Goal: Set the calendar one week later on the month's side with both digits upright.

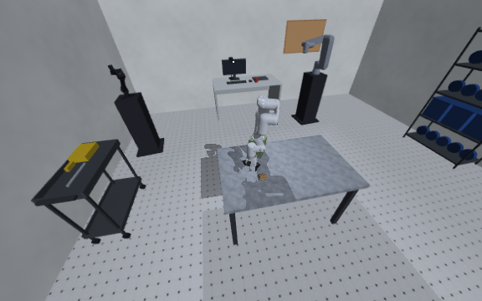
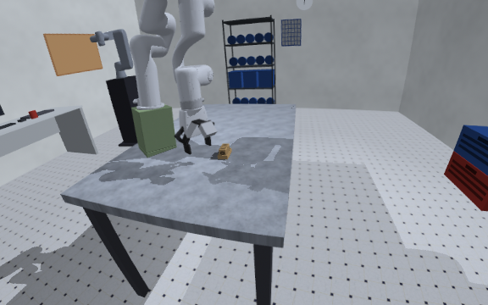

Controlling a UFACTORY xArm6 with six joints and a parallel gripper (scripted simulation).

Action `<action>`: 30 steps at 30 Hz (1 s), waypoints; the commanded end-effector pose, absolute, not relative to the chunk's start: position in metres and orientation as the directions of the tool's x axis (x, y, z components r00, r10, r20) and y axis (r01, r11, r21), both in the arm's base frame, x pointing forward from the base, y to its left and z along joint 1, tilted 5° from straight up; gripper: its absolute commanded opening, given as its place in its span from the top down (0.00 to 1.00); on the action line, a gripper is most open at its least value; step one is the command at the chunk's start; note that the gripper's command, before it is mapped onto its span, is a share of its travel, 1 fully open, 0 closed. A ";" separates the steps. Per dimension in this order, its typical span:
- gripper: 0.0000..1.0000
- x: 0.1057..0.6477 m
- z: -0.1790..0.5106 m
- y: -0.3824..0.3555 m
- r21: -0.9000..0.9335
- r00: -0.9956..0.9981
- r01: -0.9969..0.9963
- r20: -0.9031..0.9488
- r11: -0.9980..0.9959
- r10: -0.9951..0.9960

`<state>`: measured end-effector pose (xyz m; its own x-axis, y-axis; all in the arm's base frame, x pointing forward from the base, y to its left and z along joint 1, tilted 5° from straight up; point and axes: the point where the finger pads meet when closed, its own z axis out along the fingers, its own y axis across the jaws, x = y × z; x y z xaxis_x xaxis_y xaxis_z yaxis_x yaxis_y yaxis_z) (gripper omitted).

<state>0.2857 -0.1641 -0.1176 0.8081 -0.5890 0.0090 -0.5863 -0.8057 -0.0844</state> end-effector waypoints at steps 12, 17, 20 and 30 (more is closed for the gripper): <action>0.00 0.284 -0.072 -0.167 -0.084 0.808 -0.587 0.008 -0.806 -0.589; 0.00 0.284 -0.066 -0.168 -0.084 0.808 -0.587 0.008 -0.806 -0.589; 0.00 0.284 -0.066 -0.168 -0.084 0.808 -0.587 0.008 -0.806 -0.589; 0.00 0.284 -0.066 -0.168 -0.084 0.808 -0.587 0.008 -0.806 -0.589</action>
